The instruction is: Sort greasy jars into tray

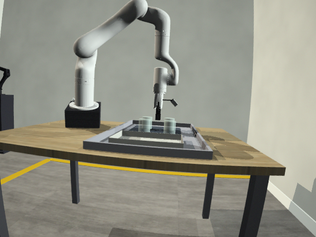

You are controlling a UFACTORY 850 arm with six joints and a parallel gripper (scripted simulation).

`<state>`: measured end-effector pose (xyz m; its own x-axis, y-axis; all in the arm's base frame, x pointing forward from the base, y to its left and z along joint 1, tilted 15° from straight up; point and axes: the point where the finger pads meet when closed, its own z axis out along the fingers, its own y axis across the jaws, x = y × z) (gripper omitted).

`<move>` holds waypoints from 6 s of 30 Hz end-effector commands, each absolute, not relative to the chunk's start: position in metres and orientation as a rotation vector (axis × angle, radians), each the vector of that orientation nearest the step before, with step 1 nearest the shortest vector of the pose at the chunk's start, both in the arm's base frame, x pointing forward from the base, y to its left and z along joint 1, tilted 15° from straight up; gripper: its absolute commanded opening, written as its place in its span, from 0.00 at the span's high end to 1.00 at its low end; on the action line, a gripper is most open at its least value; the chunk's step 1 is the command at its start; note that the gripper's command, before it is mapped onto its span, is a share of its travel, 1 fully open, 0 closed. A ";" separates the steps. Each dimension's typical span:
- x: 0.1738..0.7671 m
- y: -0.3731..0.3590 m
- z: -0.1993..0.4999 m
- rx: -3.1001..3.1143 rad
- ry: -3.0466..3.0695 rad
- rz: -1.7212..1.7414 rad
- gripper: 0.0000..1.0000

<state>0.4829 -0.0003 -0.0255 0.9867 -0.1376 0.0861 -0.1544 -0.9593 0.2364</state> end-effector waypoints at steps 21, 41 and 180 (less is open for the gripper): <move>0.484 0.000 -0.025 2.887 -0.215 0.103 1.00; 0.479 0.011 0.051 2.887 -0.215 0.103 1.00; 0.450 -0.157 0.013 2.887 -0.215 0.103 1.00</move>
